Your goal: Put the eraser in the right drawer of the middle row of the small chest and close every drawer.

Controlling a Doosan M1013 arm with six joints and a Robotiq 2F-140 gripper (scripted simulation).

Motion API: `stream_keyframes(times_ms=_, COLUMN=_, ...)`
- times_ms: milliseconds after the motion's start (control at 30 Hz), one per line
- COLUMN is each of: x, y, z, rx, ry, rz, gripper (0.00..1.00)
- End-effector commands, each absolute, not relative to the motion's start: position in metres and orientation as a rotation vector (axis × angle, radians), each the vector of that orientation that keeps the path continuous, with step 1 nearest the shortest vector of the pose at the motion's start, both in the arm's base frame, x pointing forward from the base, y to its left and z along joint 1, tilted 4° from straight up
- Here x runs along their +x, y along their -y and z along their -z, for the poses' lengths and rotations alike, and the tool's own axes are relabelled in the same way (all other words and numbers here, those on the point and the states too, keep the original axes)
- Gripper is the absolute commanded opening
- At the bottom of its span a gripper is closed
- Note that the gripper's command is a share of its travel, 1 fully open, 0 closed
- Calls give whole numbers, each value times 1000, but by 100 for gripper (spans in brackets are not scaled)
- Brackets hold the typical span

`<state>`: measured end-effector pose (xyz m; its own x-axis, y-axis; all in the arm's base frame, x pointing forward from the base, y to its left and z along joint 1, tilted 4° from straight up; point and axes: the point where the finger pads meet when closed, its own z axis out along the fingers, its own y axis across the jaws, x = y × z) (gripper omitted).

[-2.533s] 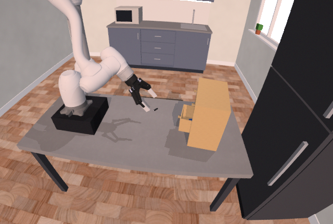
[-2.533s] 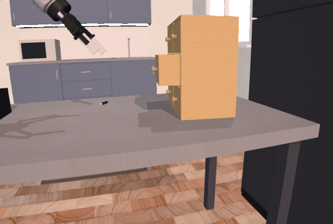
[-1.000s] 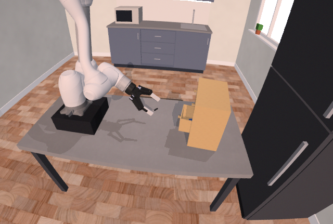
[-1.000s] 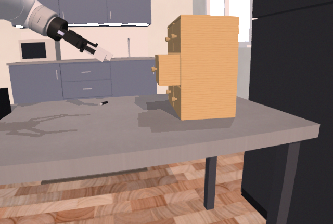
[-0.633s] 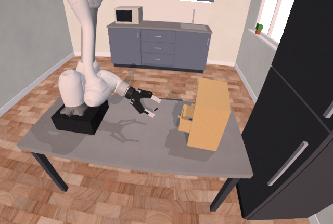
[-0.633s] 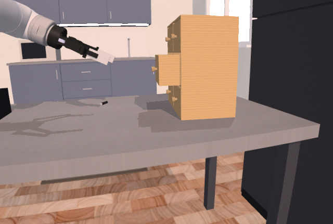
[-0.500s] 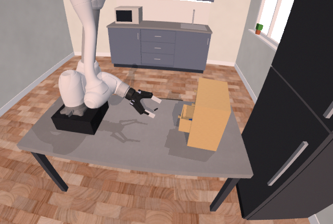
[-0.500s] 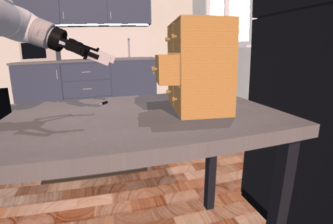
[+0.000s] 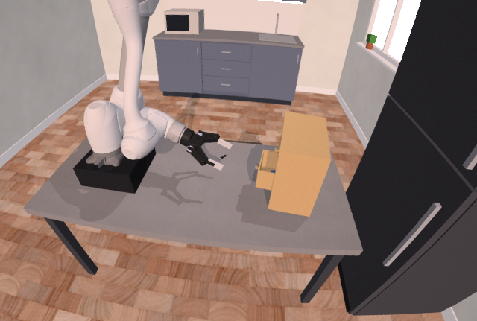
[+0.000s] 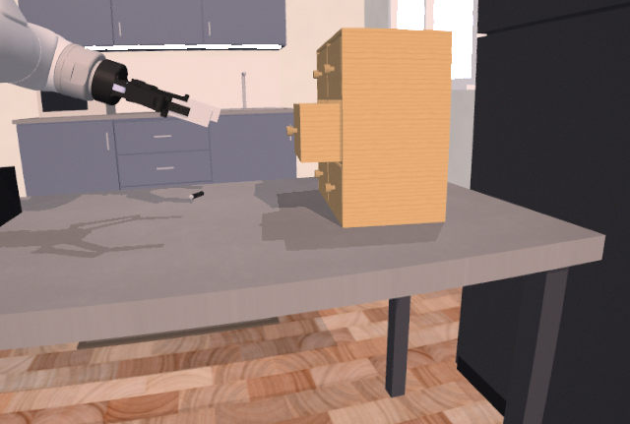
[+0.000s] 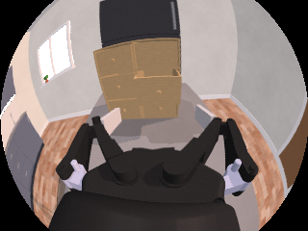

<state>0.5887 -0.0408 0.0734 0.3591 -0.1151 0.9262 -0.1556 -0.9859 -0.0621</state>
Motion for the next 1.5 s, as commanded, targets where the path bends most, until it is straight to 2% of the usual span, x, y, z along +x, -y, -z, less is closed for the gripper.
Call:
stream_keyframes(times_ms=0, x=589, y=41, z=-73, rx=2556, ry=255, rz=-1745, gripper=100)
stream_keyframes(times_ms=333, x=589, y=41, z=-73, rx=2553, ry=255, rz=-1748, gripper=100)
stream_keyframes(times_ms=367, x=589, y=41, z=-73, rx=2553, ry=255, rz=-1748, gripper=0)
stream_keyframes(times_ms=1467, x=602, y=43, z=-69, rx=2553, ry=255, rz=-1748, gripper=0)
